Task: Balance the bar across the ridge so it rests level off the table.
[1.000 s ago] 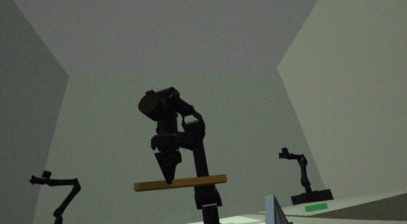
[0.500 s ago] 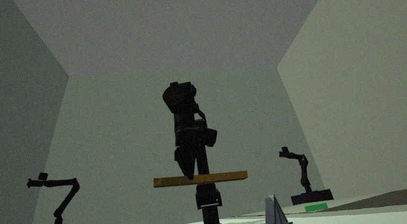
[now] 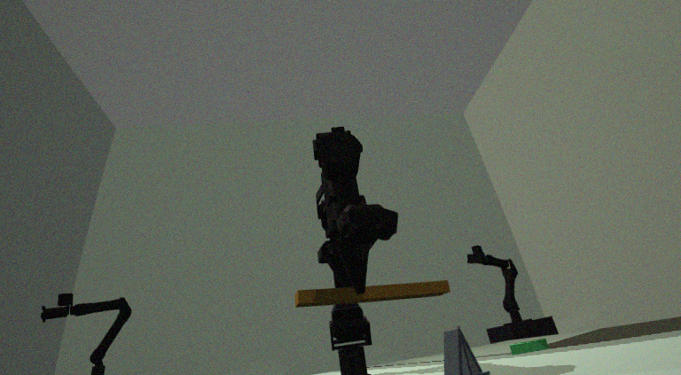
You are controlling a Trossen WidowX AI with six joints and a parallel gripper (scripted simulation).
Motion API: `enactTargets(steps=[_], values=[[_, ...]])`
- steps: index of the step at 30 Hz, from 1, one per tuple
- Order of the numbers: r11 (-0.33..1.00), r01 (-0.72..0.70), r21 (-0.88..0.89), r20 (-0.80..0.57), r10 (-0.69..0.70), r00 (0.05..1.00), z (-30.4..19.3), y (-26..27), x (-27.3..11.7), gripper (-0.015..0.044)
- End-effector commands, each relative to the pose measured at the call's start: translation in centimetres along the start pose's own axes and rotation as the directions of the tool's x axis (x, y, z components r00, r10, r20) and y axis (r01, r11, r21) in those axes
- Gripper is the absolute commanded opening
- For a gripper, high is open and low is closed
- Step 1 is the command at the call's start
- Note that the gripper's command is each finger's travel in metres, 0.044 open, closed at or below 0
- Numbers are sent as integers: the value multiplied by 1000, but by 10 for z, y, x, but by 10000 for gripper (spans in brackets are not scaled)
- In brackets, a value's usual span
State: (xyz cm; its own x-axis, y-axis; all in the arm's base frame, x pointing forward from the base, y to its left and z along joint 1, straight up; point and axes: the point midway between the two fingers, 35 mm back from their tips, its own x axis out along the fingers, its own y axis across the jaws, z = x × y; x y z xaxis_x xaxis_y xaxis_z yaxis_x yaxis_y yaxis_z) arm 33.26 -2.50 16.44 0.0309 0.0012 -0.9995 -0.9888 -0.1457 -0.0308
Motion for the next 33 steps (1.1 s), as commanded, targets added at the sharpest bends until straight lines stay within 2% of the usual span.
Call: enactTargets(steps=[1,21,33], values=[[1000,-2,-24,-2,2,1000,16,-7,0,0],[990,0,-143,5,1,1000,88,-28,0,0],[989,0,-149,5,0,1000,94,-30,11,0]])
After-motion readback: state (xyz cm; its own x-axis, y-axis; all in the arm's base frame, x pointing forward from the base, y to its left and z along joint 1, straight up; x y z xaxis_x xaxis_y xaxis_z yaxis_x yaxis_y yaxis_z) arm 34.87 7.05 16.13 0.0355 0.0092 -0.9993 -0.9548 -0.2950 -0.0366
